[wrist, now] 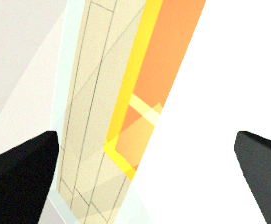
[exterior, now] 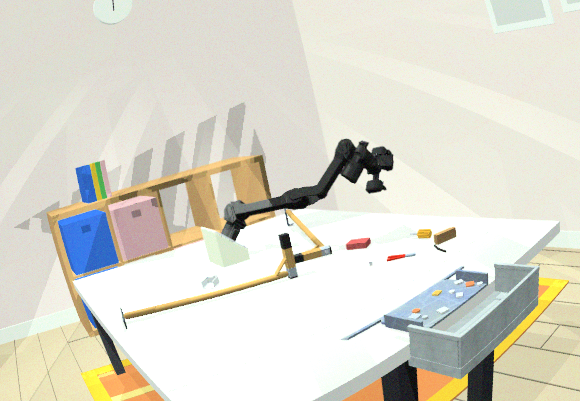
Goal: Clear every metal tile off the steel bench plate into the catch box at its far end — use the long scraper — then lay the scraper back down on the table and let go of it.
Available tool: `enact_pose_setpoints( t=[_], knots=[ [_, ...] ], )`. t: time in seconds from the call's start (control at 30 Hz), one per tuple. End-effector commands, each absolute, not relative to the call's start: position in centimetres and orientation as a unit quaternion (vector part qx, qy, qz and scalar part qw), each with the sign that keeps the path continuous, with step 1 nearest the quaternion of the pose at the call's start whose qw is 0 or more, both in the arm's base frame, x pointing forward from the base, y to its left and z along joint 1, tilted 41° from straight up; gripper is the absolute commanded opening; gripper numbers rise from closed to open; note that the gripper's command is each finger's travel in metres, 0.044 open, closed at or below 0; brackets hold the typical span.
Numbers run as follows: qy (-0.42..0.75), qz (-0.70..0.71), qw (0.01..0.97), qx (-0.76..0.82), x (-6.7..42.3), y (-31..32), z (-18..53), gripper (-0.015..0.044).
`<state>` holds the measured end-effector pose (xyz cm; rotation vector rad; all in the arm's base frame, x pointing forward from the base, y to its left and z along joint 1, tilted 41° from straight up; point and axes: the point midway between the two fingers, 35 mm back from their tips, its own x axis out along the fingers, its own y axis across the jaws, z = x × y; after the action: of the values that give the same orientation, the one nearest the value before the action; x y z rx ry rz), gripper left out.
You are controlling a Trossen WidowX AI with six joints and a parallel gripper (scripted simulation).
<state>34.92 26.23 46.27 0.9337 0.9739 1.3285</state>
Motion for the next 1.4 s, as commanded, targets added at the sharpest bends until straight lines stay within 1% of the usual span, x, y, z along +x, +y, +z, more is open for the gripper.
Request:
enact_pose_setpoints(
  t=[0.0,0.03,0.6,0.8,1.37],
  knots=[
    [0.417,0.57,0.584,0.4,34.9,26.2,46.3,0.0426],
    [0.416,0.57,0.584,0.4,34.9,26.0,46.5,0.044],
    [0.381,0.589,0.591,0.398,33.4,21.3,51.6,0.044],
    [0.372,0.594,0.595,0.395,32.9,21.4,52.2,0.044],
    [0.29,0.633,0.612,0.375,28.1,22.5,57.0,0.044]
  ],
)
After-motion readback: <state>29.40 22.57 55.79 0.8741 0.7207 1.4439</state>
